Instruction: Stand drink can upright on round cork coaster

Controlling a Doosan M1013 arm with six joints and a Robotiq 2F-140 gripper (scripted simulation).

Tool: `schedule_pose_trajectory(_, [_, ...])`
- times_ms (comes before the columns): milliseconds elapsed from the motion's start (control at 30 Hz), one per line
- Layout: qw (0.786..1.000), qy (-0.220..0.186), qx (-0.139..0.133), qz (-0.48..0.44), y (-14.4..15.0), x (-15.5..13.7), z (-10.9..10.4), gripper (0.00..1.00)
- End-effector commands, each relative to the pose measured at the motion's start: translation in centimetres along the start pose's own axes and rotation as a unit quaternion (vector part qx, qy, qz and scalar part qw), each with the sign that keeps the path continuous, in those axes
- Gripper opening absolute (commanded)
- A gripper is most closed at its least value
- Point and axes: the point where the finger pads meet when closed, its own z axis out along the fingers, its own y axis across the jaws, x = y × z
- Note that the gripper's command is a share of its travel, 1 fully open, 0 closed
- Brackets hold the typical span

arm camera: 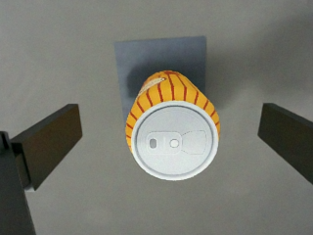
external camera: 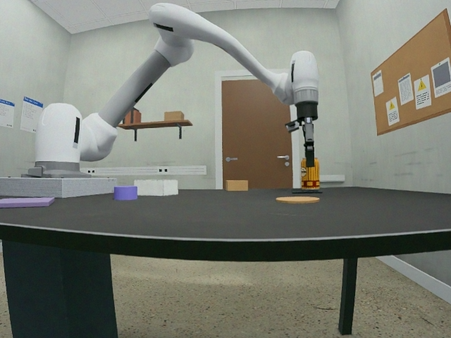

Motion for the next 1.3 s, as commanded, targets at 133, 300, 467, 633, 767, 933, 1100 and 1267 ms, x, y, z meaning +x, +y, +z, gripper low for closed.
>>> schedule_pose_trajectory(133, [1.000,-0.001,0.000,0.000,0.03,-0.04,-0.11,1.00])
schedule_pose_trajectory(300, [1.000,-0.001,0.000,0.000,0.03,-0.04,-0.11,0.10])
schedule_pose_trajectory(467, [1.000,-0.001,0.000,0.000,0.03,-0.04,-0.11,0.10])
schedule_pose_trajectory(633, [1.000,-0.001,0.000,0.000,0.03,-0.04,-0.11,0.10])
schedule_pose_trajectory(767, [1.000,-0.001,0.000,0.000,0.03,-0.04,-0.11,0.10])
schedule_pose_trajectory(933, [1.000,-0.001,0.000,0.000,0.03,-0.04,-0.11,0.10])
schedule_pose_trajectory(1100, [1.000,-0.001,0.000,0.000,0.03,-0.04,-0.11,0.10])
schedule_pose_trajectory(1267, [1.000,-0.001,0.000,0.000,0.03,-0.04,-0.11,0.10])
